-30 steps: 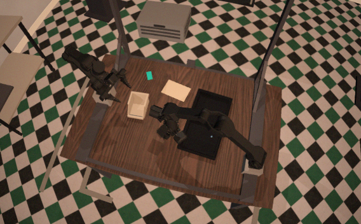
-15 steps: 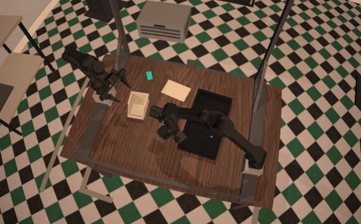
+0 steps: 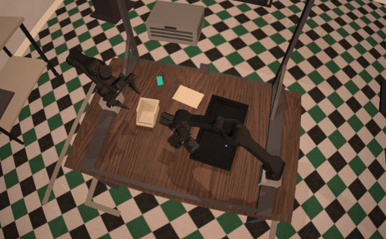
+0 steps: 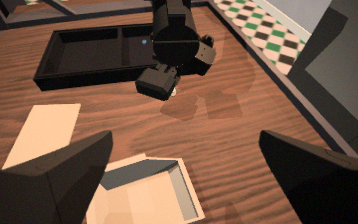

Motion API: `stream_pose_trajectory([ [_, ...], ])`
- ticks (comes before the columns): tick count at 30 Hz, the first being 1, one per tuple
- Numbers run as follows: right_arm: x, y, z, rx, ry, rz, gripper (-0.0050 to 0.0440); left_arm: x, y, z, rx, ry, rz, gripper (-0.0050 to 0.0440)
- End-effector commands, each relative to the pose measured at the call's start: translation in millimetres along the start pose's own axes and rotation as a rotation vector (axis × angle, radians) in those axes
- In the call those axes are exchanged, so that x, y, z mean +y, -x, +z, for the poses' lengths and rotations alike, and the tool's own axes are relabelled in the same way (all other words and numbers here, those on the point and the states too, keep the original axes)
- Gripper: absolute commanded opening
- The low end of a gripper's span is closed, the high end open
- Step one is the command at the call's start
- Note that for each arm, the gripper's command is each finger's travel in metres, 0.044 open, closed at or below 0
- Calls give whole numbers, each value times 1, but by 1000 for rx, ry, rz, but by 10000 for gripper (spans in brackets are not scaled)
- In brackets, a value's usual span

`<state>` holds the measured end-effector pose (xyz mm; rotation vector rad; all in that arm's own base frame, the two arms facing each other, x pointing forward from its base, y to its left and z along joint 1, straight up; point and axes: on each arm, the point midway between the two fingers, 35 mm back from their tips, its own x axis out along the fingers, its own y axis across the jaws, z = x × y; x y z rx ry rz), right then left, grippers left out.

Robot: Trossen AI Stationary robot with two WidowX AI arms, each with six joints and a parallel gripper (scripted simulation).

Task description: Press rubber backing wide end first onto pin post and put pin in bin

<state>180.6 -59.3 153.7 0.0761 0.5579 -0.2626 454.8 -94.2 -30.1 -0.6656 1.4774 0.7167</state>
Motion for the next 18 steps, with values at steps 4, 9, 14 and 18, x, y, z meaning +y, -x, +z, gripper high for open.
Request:
stream_pose_trajectory([
  [4, 0, 3, 5, -13, 1, -2, 440, -7, 36, 5, -28, 0, -52, 196],
  [9, 0, 3, 5, -13, 1, -2, 440, -6, 61, 3, -28, -1, -52, 316],
  [14, 0, 3, 5, -13, 1, -2, 440, -1, 74, 3, -23, -1, -42, 436],
  [18, 0, 3, 5, -13, 1, -2, 440, 6, 79, 3, -28, -4, -35, 440],
])
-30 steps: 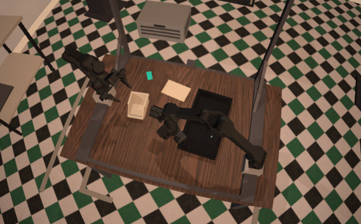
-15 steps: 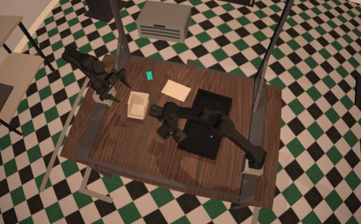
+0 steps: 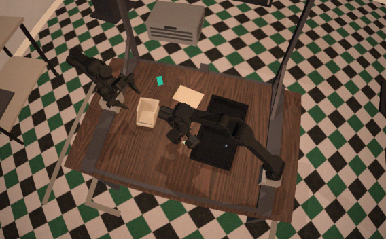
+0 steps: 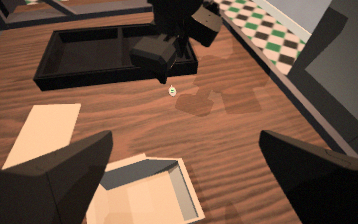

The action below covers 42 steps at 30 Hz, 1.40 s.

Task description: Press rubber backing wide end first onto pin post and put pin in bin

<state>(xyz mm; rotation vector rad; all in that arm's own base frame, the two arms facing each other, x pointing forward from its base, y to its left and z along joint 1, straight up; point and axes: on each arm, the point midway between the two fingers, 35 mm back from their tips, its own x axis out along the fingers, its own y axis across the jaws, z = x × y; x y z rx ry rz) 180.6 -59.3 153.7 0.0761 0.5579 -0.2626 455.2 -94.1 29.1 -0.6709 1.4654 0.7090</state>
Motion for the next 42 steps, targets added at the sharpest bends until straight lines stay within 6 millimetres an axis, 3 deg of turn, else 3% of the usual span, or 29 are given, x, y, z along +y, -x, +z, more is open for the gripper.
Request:
stream_pose_trajectory([
  [1, 0, 3, 5, -13, 1, -2, 440, 4, 22, 1, -28, -11, -26, 440],
  [5, 0, 3, 5, -13, 1, -2, 440, 7, 29, -2, -86, -39, -56, 440],
  [9, 0, 5, 10, -12, -24, -2, 344, 17, 45, -5, -186, -82, -102, 440],
  [13, -1, 4, 22, 35, -159, -2, 248, 30, 66, -8, -294, -128, -155, 440],
  [15, -1, 4, 22, 35, -159, -2, 248, 30, 66, -8, -294, -128, -155, 440],
  [20, -2, -4, 46, 128, -433, -21, 130, 48, 94, -12, -438, -189, -223, 440],
  [30, -5, -44, 87, 293, -952, -133, 130, 81, 145, -18, -704, -300, -349, 440],
  [32, -5, -44, 87, 293, -952, -133, 130, 81, 145, -18, -704, -300, -349, 440],
  [42, -6, -114, 110, 417, -1470, -356, 130, 117, 198, -19, -988, -420, -488, 440],
])
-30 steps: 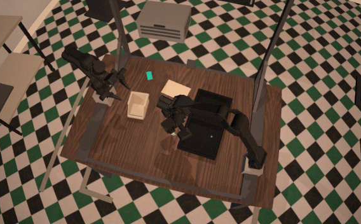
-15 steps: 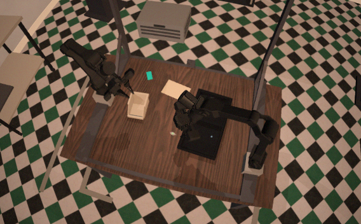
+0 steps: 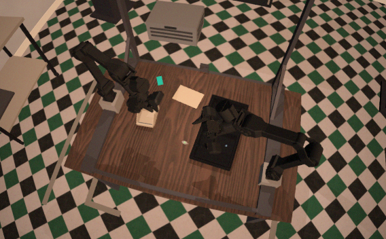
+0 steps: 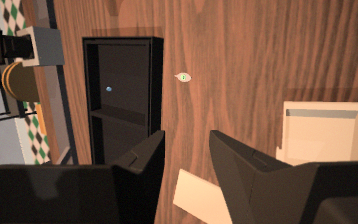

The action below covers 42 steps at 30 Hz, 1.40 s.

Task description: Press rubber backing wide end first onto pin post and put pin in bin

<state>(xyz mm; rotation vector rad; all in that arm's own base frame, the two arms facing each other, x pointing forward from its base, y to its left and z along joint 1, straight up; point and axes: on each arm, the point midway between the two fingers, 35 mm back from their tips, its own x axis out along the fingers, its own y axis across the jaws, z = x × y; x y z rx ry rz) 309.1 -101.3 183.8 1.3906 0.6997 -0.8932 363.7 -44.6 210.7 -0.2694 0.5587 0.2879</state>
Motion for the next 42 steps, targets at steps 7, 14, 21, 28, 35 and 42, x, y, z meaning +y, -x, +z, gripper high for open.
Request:
stream_pose_trajectory([
  [7, 36, -45, 7, -3, -379, -132, 130, 14, 38, 32, -230, -85, -114, 440],
  [14, 51, -112, 8, -59, -761, -269, 130, 26, 68, 58, -423, -170, -203, 440],
  [21, 49, -180, 4, -159, -1093, -379, 130, 35, 88, 76, -558, -231, -265, 440],
  [28, 41, -219, 1, -236, -1271, -432, 130, 38, 97, 83, -614, -256, -290, 440],
  [35, 25, -254, -4, -311, -1404, -483, 130, 39, 95, 85, -619, -266, -296, 440],
  [42, 31, -249, -2, -305, -1416, -468, 130, 38, 97, 87, -622, -261, -297, 440],
])
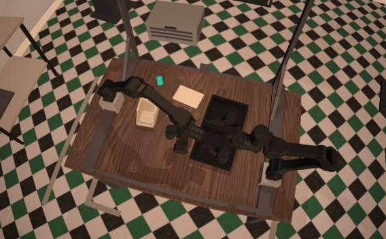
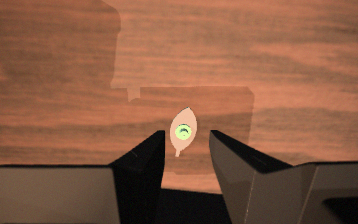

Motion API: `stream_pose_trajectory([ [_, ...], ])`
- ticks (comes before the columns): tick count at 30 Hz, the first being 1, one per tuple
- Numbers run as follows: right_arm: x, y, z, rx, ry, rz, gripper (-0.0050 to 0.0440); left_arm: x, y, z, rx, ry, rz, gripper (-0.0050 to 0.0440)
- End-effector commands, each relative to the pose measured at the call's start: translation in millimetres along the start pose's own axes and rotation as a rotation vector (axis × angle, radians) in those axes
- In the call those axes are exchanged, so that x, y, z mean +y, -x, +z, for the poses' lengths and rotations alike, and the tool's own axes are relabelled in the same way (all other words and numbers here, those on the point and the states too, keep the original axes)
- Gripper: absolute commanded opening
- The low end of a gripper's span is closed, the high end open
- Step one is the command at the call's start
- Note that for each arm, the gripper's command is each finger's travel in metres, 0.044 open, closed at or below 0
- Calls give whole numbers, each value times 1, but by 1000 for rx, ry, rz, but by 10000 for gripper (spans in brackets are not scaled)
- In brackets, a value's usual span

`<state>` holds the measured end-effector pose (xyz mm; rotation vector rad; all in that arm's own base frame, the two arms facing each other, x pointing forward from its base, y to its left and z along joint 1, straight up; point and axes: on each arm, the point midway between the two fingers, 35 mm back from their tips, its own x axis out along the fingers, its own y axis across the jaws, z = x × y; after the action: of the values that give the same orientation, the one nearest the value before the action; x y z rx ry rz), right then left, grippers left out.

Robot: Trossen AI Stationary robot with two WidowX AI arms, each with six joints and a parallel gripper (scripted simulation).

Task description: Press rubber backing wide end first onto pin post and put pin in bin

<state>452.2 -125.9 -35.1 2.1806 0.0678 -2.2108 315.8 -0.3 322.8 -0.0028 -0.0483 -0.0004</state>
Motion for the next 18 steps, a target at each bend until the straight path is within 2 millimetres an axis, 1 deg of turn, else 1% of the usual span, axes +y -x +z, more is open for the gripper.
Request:
stream_pose_trajectory([
  [1, 4, 22, -10, 52, -4, 21, 130, 0, 1, 6, -16, -3, 0, 440],
  [2, 4, 22, -11, 52, -3, 21, 130, 0, 1, 6, -16, -3, 0, 440],
  [3, 4, 10, -11, 37, -3, 16, 130, 0, 1, 6, -16, -3, 0, 440],
  [4, 4, 7, -11, 38, -3, 16, 130, 0, 1, 6, -16, -3, 0, 440],
  [7, 3, -7, -6, 17, -2, 9, 130, 0, 1, 6, -16, -3, 0, 440],
  [12, 3, -12, -8, 25, -2, 12, 130, 0, 1, 6, -16, -3, 0, 440],
  [13, 4, -3, -12, 45, -2, 18, 106, 0, 1, 6, -16, -3, 0, 440],
  [14, 4, -3, -12, 45, -2, 18, 90, 0, 1, 6, -16, -3, 0, 440],
  [17, 4, -3, -11, 44, -1, 16, 90, 0, 1, 6, -16, -3, 0, 440],
  [18, 4, -3, -11, 44, -1, 16, 70, 0, 1, 6, -16, -3, 0, 440],
])
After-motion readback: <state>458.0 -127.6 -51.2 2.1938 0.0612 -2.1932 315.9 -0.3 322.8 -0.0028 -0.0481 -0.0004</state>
